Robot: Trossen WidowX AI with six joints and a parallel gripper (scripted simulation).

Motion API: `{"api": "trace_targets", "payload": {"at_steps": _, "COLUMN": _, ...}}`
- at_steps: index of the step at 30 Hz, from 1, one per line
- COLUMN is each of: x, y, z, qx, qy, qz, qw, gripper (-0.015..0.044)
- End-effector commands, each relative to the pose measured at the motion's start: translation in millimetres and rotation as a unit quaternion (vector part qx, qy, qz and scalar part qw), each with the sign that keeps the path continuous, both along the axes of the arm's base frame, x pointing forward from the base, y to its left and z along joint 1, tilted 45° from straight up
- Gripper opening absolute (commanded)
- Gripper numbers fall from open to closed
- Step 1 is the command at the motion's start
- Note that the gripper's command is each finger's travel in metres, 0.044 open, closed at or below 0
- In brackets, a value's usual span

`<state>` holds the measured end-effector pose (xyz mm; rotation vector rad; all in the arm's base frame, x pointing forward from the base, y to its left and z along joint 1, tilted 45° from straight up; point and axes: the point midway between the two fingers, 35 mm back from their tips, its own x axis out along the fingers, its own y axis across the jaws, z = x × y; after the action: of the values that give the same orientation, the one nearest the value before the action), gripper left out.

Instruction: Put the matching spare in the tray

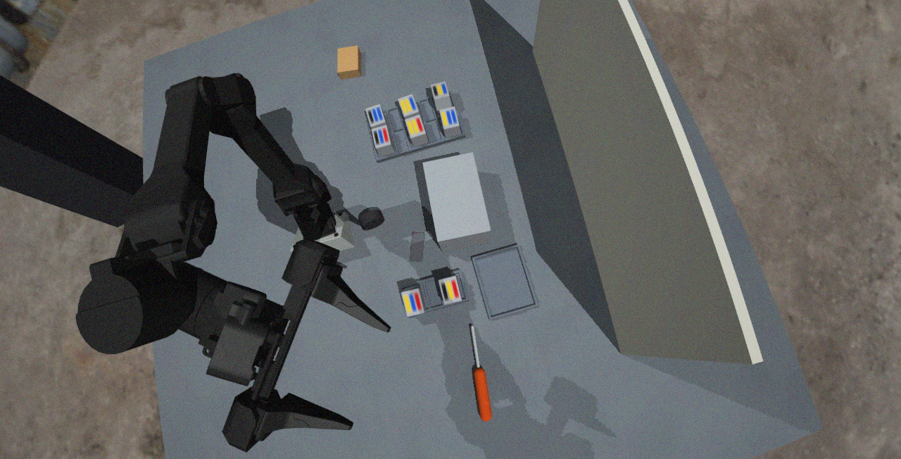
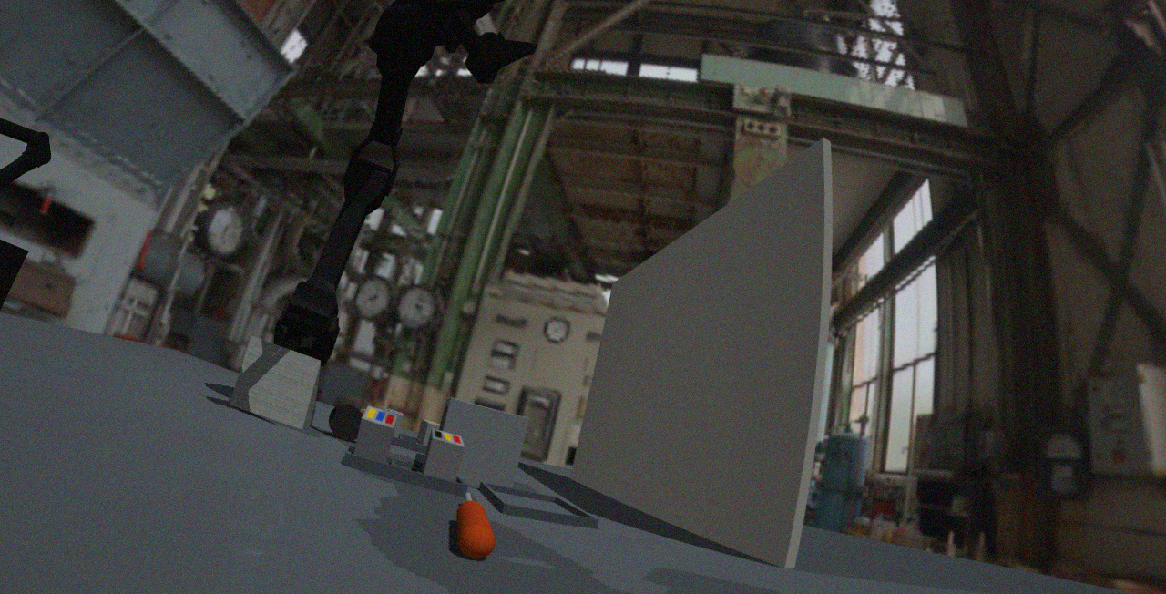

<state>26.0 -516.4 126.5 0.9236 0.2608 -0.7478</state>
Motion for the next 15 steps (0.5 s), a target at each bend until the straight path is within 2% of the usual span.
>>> {"api": "trace_targets", "payload": {"at_steps": 1, "x": 59, "y": 17, "z": -11, "qx": 0.033, "qy": 0.021, "qz": 0.064, "qw": 0.997, "gripper": 0.044}}
{"api": "trace_targets", "payload": {"at_steps": 6, "x": 136, "y": 55, "z": -27, "qx": 0.083, "qy": 0.053, "qz": 0.154, "qw": 0.983, "gripper": 0.044}}
{"api": "trace_targets", "payload": {"at_steps": 15, "x": 226, "y": 134, "z": -49, "qx": 0.117, "qy": 0.112, "qz": 0.313, "qw": 0.936, "gripper": 0.044}}
